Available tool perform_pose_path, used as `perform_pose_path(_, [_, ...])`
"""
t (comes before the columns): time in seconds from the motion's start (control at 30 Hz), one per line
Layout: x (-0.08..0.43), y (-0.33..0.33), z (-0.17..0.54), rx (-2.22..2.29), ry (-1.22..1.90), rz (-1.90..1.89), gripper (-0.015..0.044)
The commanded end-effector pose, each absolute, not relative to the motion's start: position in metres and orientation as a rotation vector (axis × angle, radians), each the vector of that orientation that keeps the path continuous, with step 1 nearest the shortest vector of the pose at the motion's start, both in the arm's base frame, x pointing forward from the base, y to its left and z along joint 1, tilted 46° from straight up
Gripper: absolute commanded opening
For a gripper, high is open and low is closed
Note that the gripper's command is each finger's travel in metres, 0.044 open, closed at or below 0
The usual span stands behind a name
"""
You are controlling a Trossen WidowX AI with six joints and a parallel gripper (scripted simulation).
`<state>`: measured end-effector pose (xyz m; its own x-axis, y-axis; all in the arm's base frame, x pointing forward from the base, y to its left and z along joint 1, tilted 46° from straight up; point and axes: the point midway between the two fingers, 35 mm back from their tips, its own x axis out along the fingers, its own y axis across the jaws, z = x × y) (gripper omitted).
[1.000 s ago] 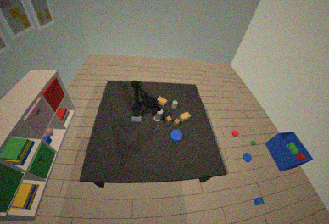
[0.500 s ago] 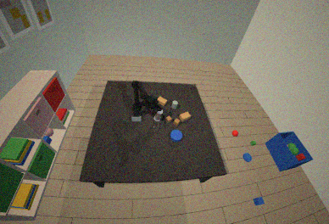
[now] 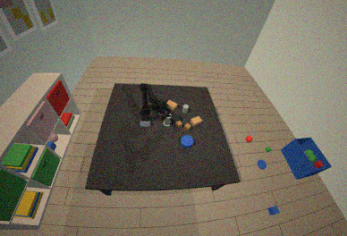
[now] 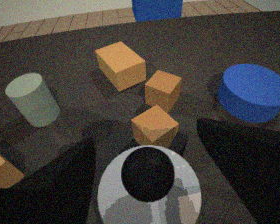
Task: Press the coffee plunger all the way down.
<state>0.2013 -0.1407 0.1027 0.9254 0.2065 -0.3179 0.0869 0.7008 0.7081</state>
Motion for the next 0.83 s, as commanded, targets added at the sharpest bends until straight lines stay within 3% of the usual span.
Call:
perform_pose_path(0.0, [0.201, -0.141, 0.102, 0.794, 0.397, 0.064, 0.0406])
perform_pose_path(0.07, [0.201, -0.141, 0.102, 0.794, 0.397, 0.064, 0.044])
perform_pose_path(0.8, [0.175, -0.191, 0.159, 0.805, 0.411, 0.064, 0.044])
